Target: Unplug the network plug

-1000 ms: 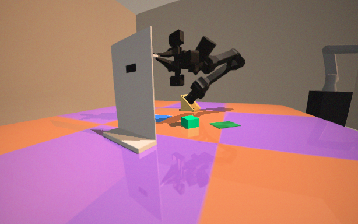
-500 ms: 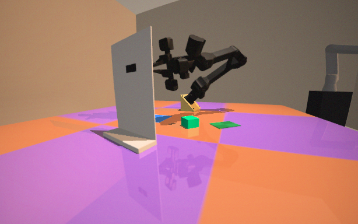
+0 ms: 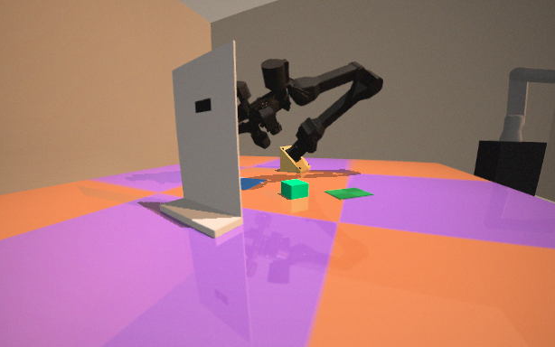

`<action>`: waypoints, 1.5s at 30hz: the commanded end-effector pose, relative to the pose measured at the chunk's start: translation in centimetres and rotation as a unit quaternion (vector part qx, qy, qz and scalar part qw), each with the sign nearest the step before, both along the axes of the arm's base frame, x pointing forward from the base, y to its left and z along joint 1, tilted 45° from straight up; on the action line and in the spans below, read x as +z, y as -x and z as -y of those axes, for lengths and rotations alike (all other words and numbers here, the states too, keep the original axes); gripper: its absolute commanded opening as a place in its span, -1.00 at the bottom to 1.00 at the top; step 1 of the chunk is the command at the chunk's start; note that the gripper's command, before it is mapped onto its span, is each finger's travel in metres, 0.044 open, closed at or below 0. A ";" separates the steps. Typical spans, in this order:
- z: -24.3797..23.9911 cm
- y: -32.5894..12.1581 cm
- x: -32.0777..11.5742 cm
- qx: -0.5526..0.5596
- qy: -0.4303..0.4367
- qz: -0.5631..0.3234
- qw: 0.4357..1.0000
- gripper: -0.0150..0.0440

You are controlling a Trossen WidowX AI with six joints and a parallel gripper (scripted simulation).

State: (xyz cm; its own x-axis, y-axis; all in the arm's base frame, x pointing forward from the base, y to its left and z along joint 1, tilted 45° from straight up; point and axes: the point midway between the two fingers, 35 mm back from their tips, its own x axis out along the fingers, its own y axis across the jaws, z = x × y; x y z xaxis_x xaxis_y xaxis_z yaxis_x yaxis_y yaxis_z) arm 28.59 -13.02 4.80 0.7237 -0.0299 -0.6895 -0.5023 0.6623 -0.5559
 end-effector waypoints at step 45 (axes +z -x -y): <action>-3.9 4.5 -6.8 0.149 -0.173 -0.034 0.973 -0.49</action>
State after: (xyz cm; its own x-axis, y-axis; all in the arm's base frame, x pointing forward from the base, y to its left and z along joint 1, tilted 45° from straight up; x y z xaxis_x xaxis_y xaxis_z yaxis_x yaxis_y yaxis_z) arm 24.01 -9.51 -1.65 0.6164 0.4156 -0.6689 -0.7301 0.6199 -0.2876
